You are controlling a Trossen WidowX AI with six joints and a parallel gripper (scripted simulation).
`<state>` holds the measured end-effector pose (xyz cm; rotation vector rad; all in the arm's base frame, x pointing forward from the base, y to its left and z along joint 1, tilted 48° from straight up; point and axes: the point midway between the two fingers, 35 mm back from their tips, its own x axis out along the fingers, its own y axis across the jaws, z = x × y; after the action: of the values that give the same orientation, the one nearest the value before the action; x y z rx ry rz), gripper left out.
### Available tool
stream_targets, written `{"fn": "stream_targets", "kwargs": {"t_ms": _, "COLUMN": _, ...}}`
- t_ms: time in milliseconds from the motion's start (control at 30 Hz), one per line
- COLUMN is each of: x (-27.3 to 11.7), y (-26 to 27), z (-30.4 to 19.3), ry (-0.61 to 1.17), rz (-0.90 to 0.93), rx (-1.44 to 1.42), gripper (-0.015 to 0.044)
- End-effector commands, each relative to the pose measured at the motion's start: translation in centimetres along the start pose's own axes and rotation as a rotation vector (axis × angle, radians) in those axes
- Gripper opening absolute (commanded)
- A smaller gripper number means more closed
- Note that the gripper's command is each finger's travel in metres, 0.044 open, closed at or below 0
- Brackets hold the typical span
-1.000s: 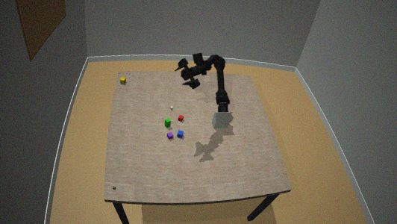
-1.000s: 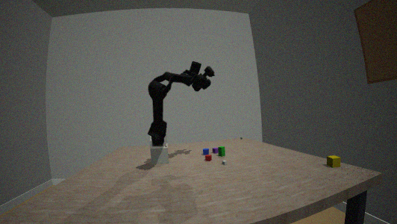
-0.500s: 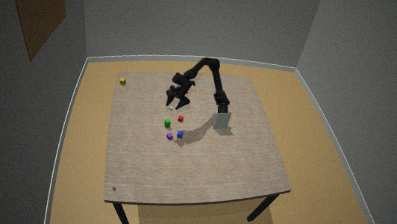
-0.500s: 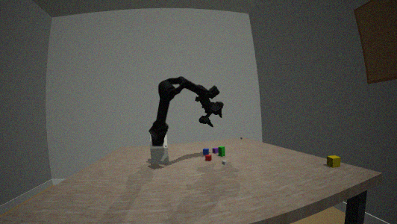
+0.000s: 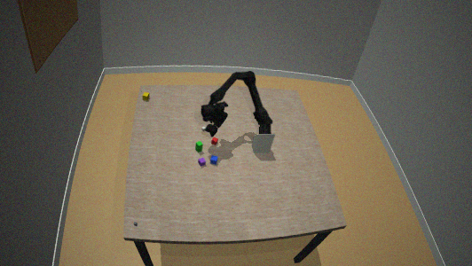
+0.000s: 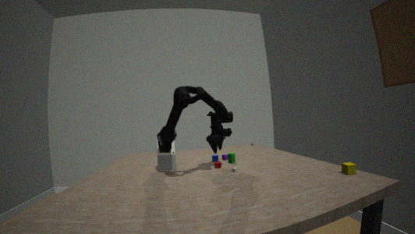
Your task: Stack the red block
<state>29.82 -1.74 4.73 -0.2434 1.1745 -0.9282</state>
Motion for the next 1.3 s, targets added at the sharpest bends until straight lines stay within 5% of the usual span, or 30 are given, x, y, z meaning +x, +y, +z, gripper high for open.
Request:
{"fn": "stream_targets", "kwargs": {"t_ms": 0, "x": 0.2, "y": 0.0, "z": -0.6, "ry": 0.003, "rz": -0.018, "rx": -0.026, "gripper": 0.044}}
{"fn": "stream_targets", "kwargs": {"t_ms": 1267, "x": 7.8, "y": -0.2, "z": -0.5, "ry": 0.001, "rz": -0.02, "rx": -0.026, "gripper": 0.044}}
